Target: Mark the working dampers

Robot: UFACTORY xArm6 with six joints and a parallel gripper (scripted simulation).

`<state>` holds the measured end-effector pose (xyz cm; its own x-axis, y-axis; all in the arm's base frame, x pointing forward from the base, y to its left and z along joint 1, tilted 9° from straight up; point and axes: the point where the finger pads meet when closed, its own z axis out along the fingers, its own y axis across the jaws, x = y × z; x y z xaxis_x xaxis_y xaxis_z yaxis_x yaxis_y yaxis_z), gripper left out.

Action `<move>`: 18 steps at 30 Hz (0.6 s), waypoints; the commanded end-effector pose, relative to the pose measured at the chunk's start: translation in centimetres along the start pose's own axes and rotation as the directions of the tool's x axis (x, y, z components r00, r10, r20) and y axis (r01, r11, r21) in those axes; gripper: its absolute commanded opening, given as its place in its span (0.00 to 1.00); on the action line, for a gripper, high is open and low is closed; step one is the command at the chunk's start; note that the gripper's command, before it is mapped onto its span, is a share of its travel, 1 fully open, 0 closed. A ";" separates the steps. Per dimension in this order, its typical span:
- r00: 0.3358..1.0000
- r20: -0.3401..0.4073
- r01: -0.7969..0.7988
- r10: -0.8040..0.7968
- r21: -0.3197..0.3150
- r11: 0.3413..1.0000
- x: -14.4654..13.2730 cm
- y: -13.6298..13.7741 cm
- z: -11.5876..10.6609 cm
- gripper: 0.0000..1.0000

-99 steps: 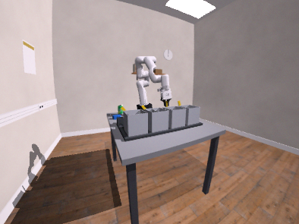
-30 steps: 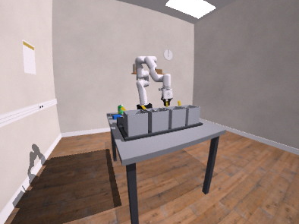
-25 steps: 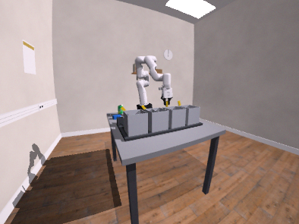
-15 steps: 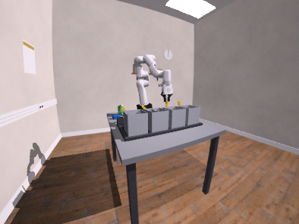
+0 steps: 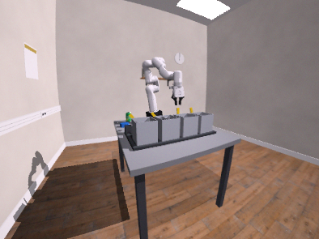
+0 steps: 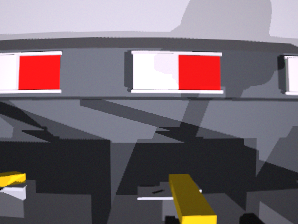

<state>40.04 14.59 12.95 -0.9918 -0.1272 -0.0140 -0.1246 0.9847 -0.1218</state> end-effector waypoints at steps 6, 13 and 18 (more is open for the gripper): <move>1.000 0.004 0.000 0.000 0.012 1.000 -4.5 0.3 -1.1 0.39; 1.000 0.004 0.000 0.000 0.025 1.000 -8.7 0.6 -1.8 0.39; 1.000 0.004 0.000 0.000 0.033 0.999 -11.2 0.7 -2.2 0.39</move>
<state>48.28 16.35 14.73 -0.9913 -0.1287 -0.0290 -0.1232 0.9819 -0.1440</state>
